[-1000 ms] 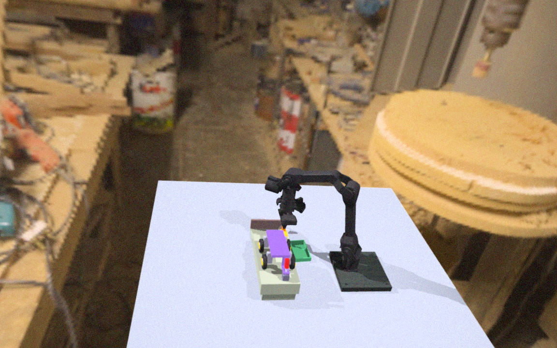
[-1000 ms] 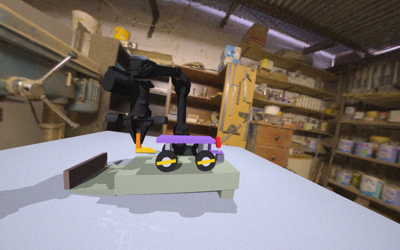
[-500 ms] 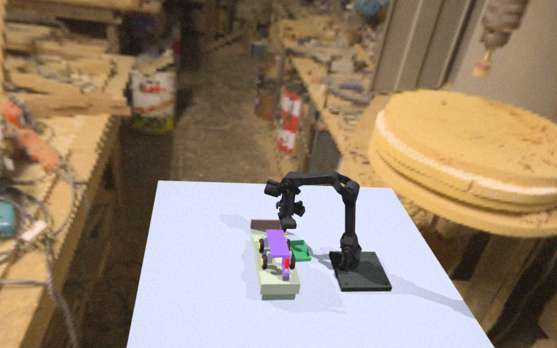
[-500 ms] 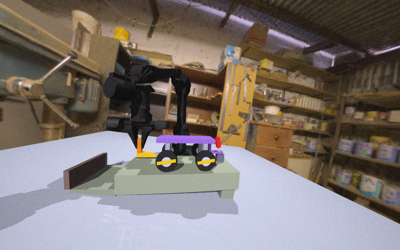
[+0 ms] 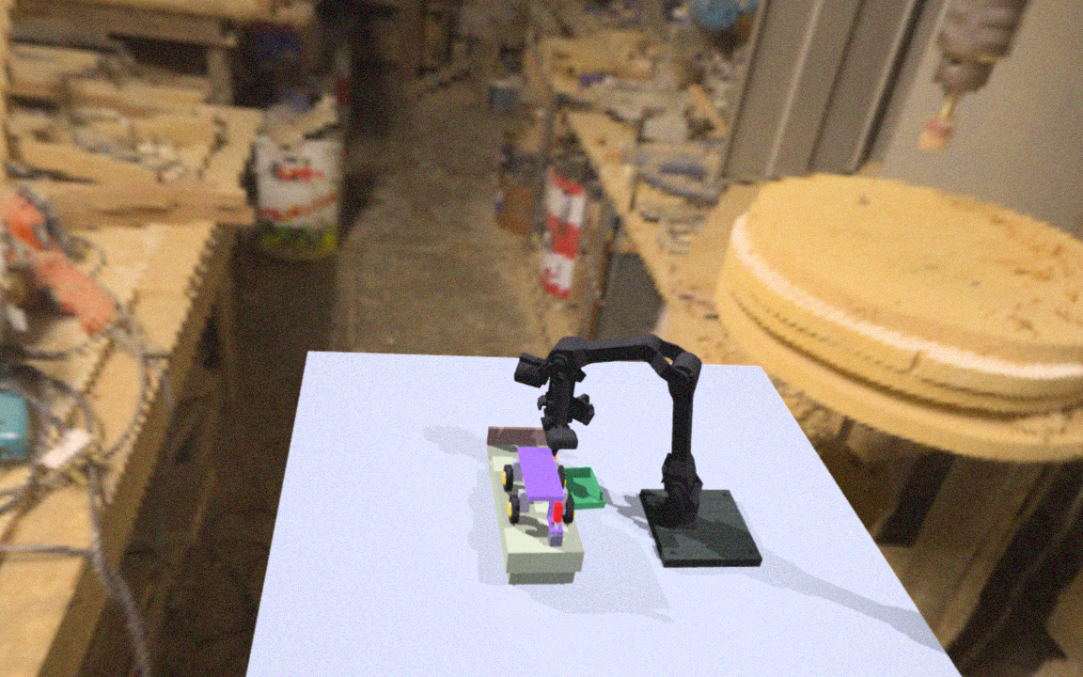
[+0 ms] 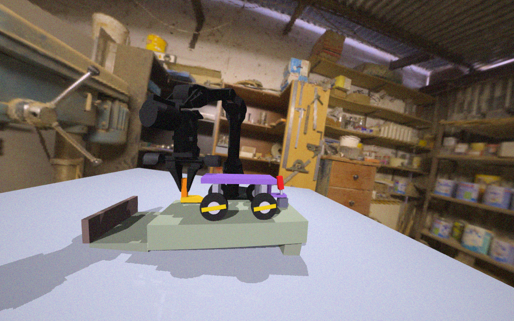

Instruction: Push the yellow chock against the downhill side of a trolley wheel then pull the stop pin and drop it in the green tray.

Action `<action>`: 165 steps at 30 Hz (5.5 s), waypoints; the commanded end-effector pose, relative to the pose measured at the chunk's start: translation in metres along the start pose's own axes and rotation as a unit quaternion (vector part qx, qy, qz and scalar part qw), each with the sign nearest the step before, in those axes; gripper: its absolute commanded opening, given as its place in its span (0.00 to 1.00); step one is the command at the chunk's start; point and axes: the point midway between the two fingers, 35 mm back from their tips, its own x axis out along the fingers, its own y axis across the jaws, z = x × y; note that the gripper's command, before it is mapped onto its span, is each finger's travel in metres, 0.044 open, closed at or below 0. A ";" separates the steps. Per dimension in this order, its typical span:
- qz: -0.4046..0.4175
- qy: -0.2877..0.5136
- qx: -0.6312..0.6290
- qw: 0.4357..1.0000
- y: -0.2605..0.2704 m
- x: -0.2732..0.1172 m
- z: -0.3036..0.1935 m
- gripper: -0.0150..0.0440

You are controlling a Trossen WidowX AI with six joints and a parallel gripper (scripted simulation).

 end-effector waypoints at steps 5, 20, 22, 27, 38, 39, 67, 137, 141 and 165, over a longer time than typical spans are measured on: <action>-0.001 0.004 0.002 1.000 -0.009 0.000 0.000 0.25; -0.001 0.004 0.002 1.000 -0.021 0.000 0.000 0.25; -0.001 0.004 0.002 1.000 -0.023 0.000 0.000 0.25; -0.001 0.004 0.002 1.000 -0.027 0.000 0.000 0.25; 0.002 0.001 0.001 1.000 -0.023 0.001 0.001 0.30; 0.002 0.001 0.001 1.000 -0.023 0.001 0.001 0.34; -0.001 0.004 0.002 1.000 -0.021 -0.059 0.001 0.58; -0.070 0.076 -0.703 0.704 -0.245 -0.056 -0.036 0.58; -0.070 0.076 -0.703 0.704 -0.246 -0.055 -0.036 0.58; -0.070 0.076 -0.703 0.704 -0.252 -0.022 -0.037 0.58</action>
